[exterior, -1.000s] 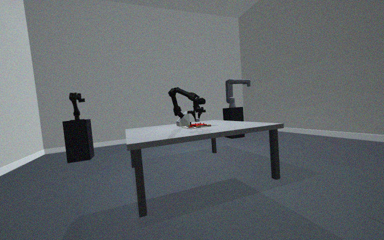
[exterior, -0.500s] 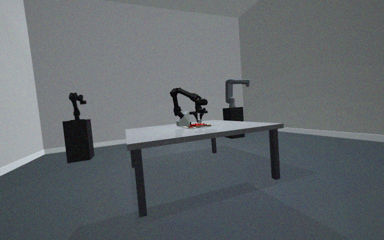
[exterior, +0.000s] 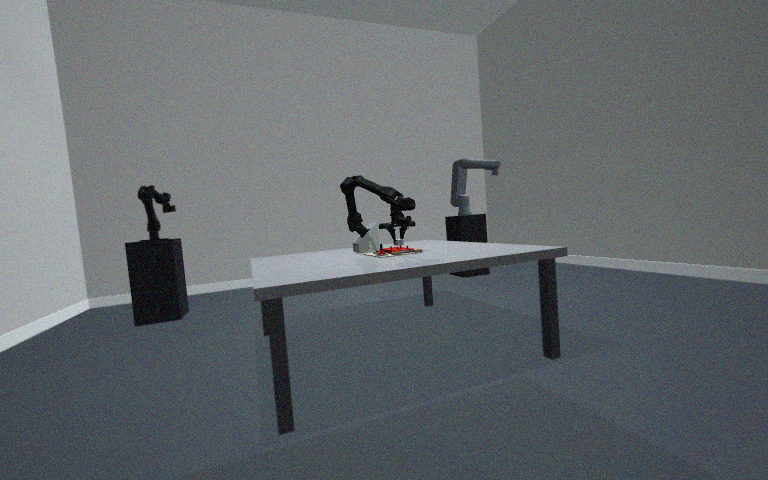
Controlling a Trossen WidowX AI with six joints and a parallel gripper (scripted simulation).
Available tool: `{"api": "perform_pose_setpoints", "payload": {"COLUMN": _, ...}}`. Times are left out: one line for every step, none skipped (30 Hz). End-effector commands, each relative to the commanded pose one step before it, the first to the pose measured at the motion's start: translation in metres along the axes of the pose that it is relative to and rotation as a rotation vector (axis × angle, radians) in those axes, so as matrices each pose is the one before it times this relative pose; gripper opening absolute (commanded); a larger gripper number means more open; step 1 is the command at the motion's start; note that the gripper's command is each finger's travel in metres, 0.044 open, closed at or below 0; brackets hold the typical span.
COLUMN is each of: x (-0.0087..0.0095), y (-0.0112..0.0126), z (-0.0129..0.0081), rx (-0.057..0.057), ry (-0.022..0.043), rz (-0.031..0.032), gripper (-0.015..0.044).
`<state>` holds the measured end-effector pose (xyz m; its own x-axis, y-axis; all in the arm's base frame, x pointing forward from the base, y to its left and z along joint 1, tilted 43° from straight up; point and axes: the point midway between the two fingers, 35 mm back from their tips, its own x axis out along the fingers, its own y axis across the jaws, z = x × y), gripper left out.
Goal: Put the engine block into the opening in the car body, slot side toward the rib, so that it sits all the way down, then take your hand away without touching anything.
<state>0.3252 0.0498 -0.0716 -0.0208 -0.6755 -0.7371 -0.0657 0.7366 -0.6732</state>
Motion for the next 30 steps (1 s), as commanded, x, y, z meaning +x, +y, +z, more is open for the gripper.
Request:
{"api": "perform_pose_setpoints", "payload": {"x": -0.00056, "y": 0.00126, "z": 0.00036, "rx": -0.0021, "ry": 0.00004, "rz": 0.00507, "gripper": 0.0160}}
{"api": "perform_pose_setpoints", "payload": {"x": 0.00000, "y": 0.00000, "z": 0.00000, "rx": 0.0000, "ry": 0.00000, "rz": 0.00000, "gripper": 0.0160}}
{"api": "perform_pose_setpoints", "payload": {"x": 0.00000, "y": 0.00000, "z": 0.00000, "rx": 0.0000, "ry": 0.00000, "rz": 0.00000, "gripper": 0.0160}}
{"api": "perform_pose_setpoints", "payload": {"x": 0.00000, "y": 0.00000, "z": 0.00000, "rx": 0.0000, "ry": 0.00000, "rz": 0.00000, "gripper": 0.0160}}
{"api": "perform_pose_setpoints", "payload": {"x": 0.00000, "y": 0.00000, "z": 0.00000, "rx": 0.0000, "ry": 0.00000, "rz": 0.00000, "gripper": 0.0160}}
{"api": "perform_pose_setpoints", "payload": {"x": 0.00000, "y": 0.00000, "z": 0.00000, "rx": 0.0000, "ry": 0.00000, "rz": 0.00000, "gripper": 0.0160}}
{"api": "perform_pose_setpoints", "payload": {"x": 0.00001, "y": 0.00052, "z": -0.00023, "rx": -0.0021, "ry": 0.00000, "rz": 0.00003, "gripper": 0.0160}}
{"api": "perform_pose_setpoints", "payload": {"x": 0.00000, "y": 0.00000, "z": 0.00000, "rx": 0.0000, "ry": 0.00000, "rz": 0.00000, "gripper": 0.0160}}
{"api": "perform_pose_setpoints", "payload": {"x": 0.00000, "y": 0.00000, "z": 0.00000, "rx": 0.0000, "ry": 0.00000, "rz": 0.00000, "gripper": 0.0160}}
{"api": "perform_pose_setpoints", "payload": {"x": 0.00000, "y": 0.00000, "z": 0.00000, "rx": 0.0000, "ry": 0.00000, "rz": 0.00000, "gripper": 0.0160}}
{"api": "perform_pose_setpoints", "payload": {"x": 0.00000, "y": 0.00000, "z": 0.00000, "rx": 0.0000, "ry": 0.00000, "rz": 0.00000, "gripper": 0.0160}}
{"api": "perform_pose_setpoints", "payload": {"x": 0.00000, "y": 0.00000, "z": 0.00000, "rx": 0.0000, "ry": 0.00000, "rz": 0.00000, "gripper": 0.0160}}
{"api": "perform_pose_setpoints", "payload": {"x": 0.00000, "y": 0.00000, "z": 0.00000, "rx": 0.0000, "ry": 0.00000, "rz": 0.00000, "gripper": 0.0160}}
{"api": "perform_pose_setpoints", "payload": {"x": 0.00000, "y": 0.00000, "z": 0.00000, "rx": 0.0000, "ry": 0.00000, "rz": 0.00000, "gripper": 0.0160}}
{"api": "perform_pose_setpoints", "payload": {"x": 0.00000, "y": 0.00000, "z": 0.00000, "rx": 0.0000, "ry": 0.00000, "rz": 0.00000, "gripper": 0.0160}}
{"api": "perform_pose_setpoints", "payload": {"x": 0.00000, "y": 0.00000, "z": 0.00000, "rx": 0.0000, "ry": 0.00000, "rz": 0.00000, "gripper": 0.0160}}
{"api": "perform_pose_setpoints", "payload": {"x": 0.00000, "y": 0.00000, "z": 0.00000, "rx": 0.0000, "ry": 0.00000, "rz": 0.00000, "gripper": 0.0160}}
{"api": "perform_pose_setpoints", "payload": {"x": 0.00000, "y": 0.00000, "z": 0.00000, "rx": 0.0000, "ry": 0.00000, "rz": 0.00000, "gripper": 0.0160}}
{"api": "perform_pose_setpoints", "payload": {"x": -0.00006, "y": 0.00007, "z": -0.00021, "rx": 0.0016, "ry": 0.00001, "rz": 0.00001, "gripper": 0.0160}}
{"api": "perform_pose_setpoints", "payload": {"x": -0.00006, "y": 0.00007, "z": -0.00021, "rx": 0.0016, "ry": 0.00001, "rz": 0.00001, "gripper": 0.0160}}
{"api": "perform_pose_setpoints", "payload": {"x": 0.00000, "y": 0.00000, "z": 0.00000, "rx": 0.0000, "ry": 0.00000, "rz": 0.00000, "gripper": 0.0160}}
{"api": "perform_pose_setpoints", "payload": {"x": 0.00016, "y": 0.00006, "z": -0.00002, "rx": 0.0003, "ry": 0.00000, "rz": 0.00000, "gripper": 0.0160}}
{"api": "perform_pose_setpoints", "payload": {"x": 0.00037, "y": 0.00006, "z": -0.00003, "rx": 0.0005, "ry": 0.00000, "rz": -0.00001, "gripper": 0.0160}}
{"api": "perform_pose_setpoints", "payload": {"x": 0.00040, "y": 0.00006, "z": -0.00003, "rx": 0.0007, "ry": 0.00000, "rz": -0.00001, "gripper": 0.0160}}
{"api": "perform_pose_setpoints", "payload": {"x": 0.00040, "y": 0.00006, "z": -0.00003, "rx": 0.0007, "ry": 0.00000, "rz": -0.00001, "gripper": 0.0160}}
{"api": "perform_pose_setpoints", "payload": {"x": 0.00024, "y": 0.00003, "z": -0.00005, "rx": 0.0009, "ry": 0.00000, "rz": -0.00001, "gripper": 0.0160}}
{"api": "perform_pose_setpoints", "payload": {"x": 0.00024, "y": 0.00001, "z": -0.00002, "rx": 0.0006, "ry": 0.00000, "rz": -0.00001, "gripper": 0.0160}}
{"api": "perform_pose_setpoints", "payload": {"x": 0.00028, "y": 0.00000, "z": 0.00001, "rx": 0.0004, "ry": 0.00000, "rz": -0.00001, "gripper": 0.0160}}
{"api": "perform_pose_setpoints", "payload": {"x": 0.00030, "y": -0.00001, "z": 0.00002, "rx": 0.0003, "ry": 0.00000, "rz": -0.00001, "gripper": 0.0160}}
{"api": "perform_pose_setpoints", "payload": {"x": 0.00029, "y": -0.00001, "z": 0.00002, "rx": 0.0002, "ry": 0.00000, "rz": -0.00001, "gripper": 0.0160}}
